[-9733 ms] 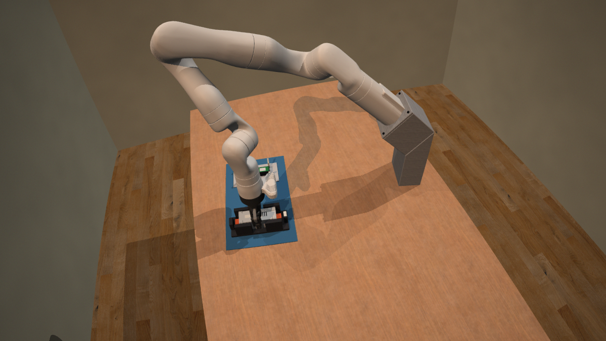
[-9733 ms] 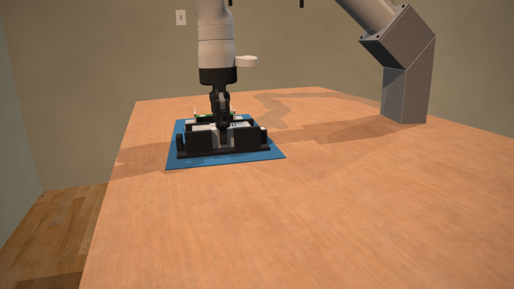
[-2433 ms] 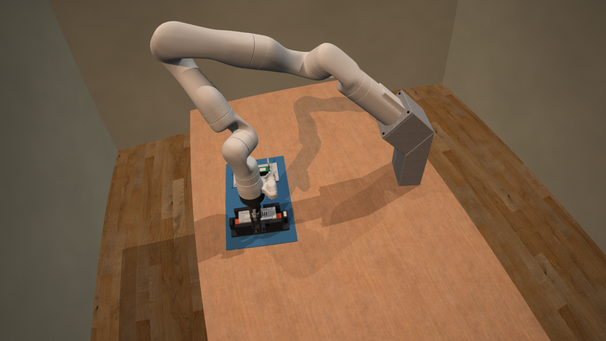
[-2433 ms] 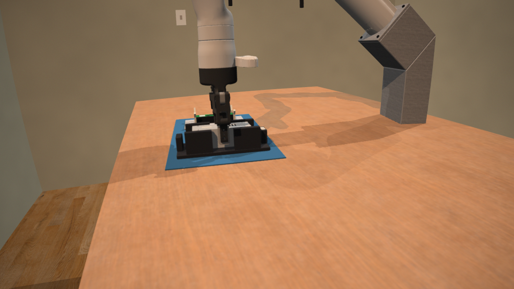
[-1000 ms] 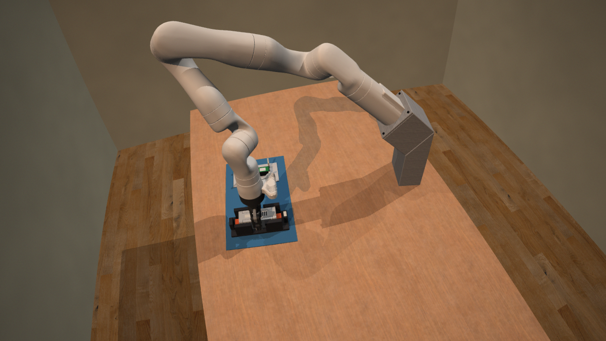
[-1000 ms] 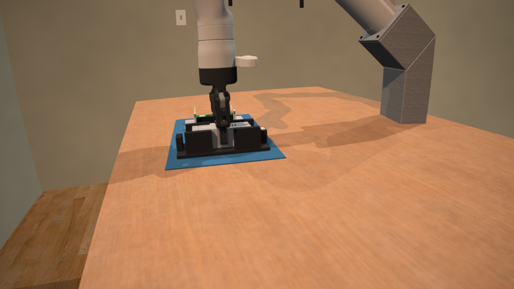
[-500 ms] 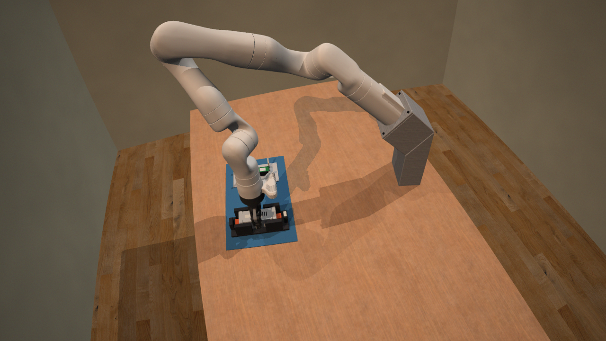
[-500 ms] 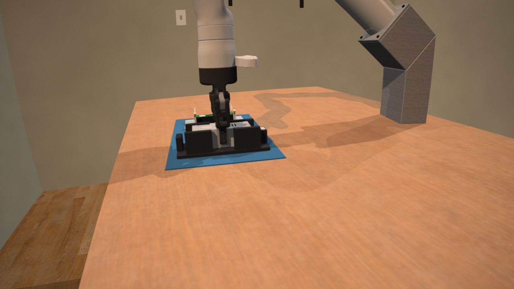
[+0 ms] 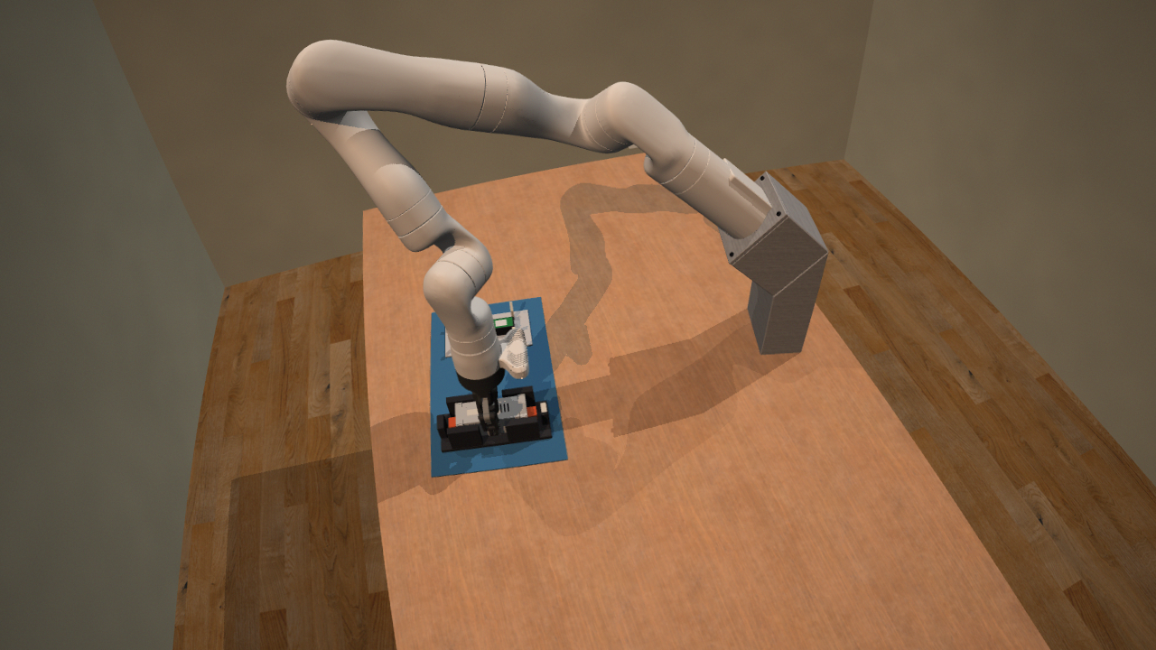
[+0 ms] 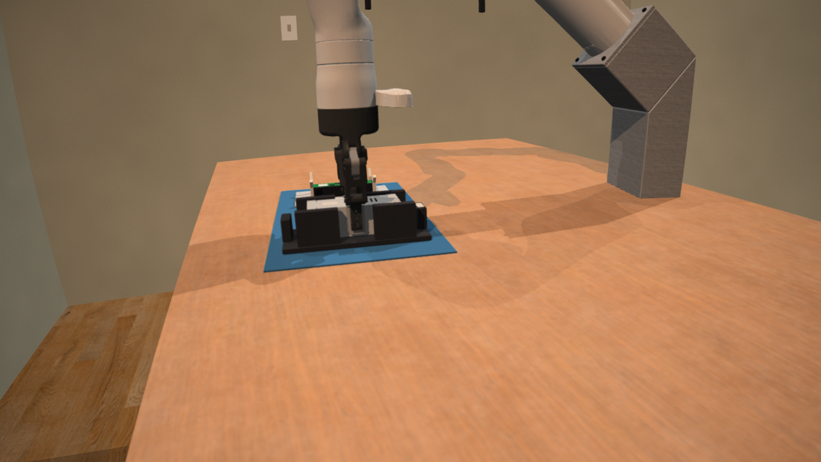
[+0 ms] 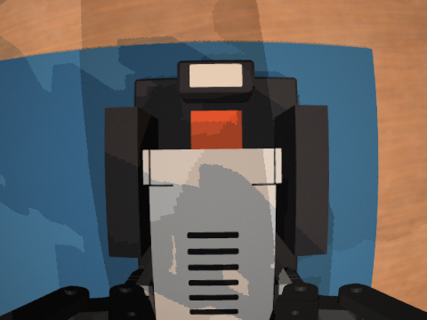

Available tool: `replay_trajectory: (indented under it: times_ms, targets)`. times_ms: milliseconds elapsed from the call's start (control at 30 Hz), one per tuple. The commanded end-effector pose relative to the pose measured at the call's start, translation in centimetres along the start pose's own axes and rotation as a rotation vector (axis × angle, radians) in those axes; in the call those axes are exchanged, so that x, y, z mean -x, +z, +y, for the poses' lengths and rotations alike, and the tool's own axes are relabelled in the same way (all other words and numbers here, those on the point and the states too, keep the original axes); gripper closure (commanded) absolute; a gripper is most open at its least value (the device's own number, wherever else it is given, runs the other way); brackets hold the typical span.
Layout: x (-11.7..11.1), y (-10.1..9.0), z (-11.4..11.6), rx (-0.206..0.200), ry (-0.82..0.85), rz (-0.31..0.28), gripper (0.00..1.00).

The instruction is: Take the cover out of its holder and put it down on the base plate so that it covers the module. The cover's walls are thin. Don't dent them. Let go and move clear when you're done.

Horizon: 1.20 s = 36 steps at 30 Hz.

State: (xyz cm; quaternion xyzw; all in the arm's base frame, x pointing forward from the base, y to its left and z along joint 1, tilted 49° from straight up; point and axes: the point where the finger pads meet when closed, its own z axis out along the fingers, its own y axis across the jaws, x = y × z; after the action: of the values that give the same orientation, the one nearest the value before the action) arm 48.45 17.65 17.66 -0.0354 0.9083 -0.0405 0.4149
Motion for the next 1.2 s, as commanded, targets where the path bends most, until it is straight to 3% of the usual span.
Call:
replay_trajectory:
  times_ms: [0, 467, 800, 1033, 1167]
  targets:
    - [0.0, 0.0, 0.0, 0.001, 0.000, -0.001, 1.00]
    - [0.0, 0.0, 0.0, 0.001, 0.000, -0.001, 1.00]
    - [0.0, -3.0, 0.0, 0.001, 0.000, -0.001, 1.00]
    - [0.0, -3.0, 0.0, 0.001, 0.000, -0.001, 1.00]
    - [-0.2, -4.0, 0.0, -0.002, -0.003, 0.004, 1.00]
